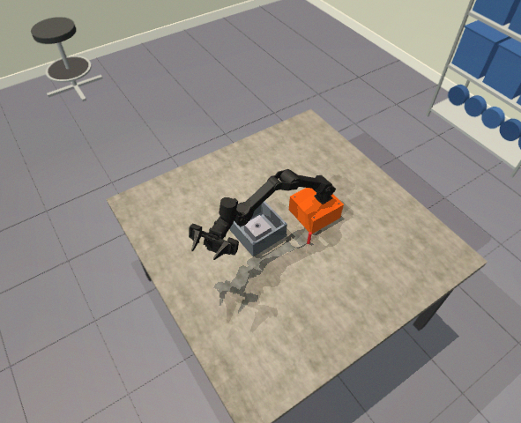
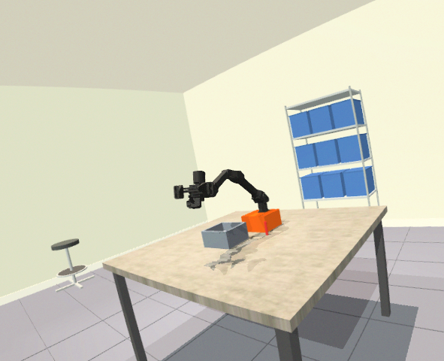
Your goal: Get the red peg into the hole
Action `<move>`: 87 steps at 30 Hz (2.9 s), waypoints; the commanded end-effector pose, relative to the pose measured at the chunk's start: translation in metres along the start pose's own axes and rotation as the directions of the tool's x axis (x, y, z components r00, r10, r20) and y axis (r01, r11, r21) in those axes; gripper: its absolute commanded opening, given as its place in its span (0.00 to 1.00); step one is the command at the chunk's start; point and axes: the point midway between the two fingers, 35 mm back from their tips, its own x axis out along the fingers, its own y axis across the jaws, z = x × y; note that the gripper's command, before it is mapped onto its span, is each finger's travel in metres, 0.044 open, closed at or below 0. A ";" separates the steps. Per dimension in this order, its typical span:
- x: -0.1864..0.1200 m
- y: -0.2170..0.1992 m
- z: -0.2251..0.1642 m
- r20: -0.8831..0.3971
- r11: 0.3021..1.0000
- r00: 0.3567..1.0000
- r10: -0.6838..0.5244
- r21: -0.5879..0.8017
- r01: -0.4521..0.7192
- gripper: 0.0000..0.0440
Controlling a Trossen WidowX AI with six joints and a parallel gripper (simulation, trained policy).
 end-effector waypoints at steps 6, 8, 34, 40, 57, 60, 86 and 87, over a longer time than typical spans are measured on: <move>0.001 -0.006 0.012 0.080 0.981 0.997 0.012 0.190 -0.027 1.00; 0.001 -0.009 0.016 0.107 0.967 0.994 0.014 0.251 -0.041 1.00; -0.014 -0.065 0.058 0.437 0.460 0.899 -0.006 0.800 -0.386 1.00; -0.022 -0.080 0.065 0.507 0.283 0.862 -0.020 0.830 -0.481 1.00; -0.055 -0.123 0.076 0.682 -0.244 0.727 -0.071 0.695 -0.676 1.00; -0.062 -0.131 0.076 0.710 -0.333 0.700 -0.081 0.643 -0.690 1.00; -0.142 -0.192 0.075 0.896 -0.894 0.416 -0.156 0.051 -0.446 1.00; -0.145 -0.194 0.075 0.901 -0.905 0.403 -0.159 0.030 -0.424 1.00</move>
